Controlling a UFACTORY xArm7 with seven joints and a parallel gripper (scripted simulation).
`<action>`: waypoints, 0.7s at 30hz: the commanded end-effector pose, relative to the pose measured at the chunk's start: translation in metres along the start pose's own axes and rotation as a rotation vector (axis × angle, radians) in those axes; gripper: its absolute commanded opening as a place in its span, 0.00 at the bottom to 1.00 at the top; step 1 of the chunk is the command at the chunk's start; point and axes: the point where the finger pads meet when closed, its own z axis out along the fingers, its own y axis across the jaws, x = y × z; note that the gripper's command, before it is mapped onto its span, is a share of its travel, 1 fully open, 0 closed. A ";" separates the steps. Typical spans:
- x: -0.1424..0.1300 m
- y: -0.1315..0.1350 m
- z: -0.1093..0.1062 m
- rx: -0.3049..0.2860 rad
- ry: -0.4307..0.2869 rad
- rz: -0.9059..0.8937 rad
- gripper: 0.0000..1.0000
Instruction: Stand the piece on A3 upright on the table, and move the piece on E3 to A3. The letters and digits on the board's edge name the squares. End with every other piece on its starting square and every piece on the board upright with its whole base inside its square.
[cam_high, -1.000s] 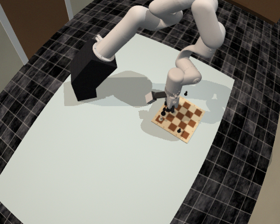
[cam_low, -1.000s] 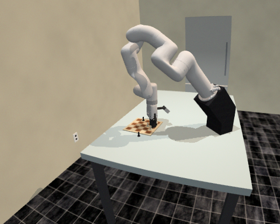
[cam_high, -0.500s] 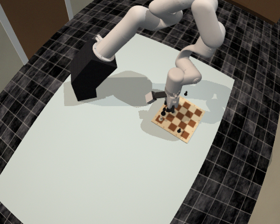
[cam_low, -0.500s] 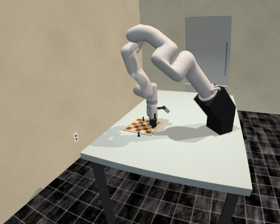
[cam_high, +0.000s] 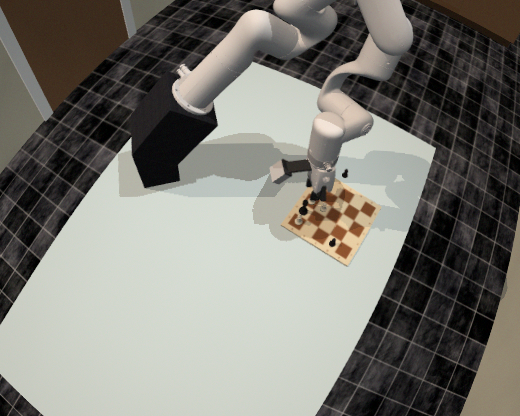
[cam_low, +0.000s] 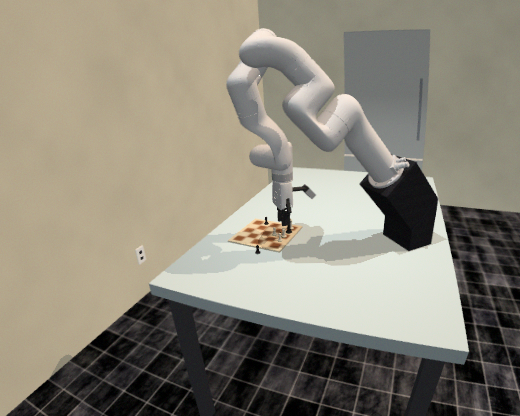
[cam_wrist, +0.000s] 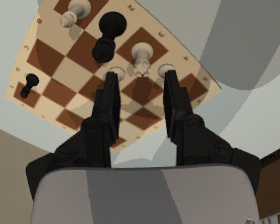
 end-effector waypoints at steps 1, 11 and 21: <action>-0.002 -0.001 -0.024 -0.014 -0.001 0.003 0.37; -0.002 -0.001 -0.043 -0.014 -0.001 0.003 0.37; -0.002 -0.001 -0.044 -0.014 -0.001 0.003 1.00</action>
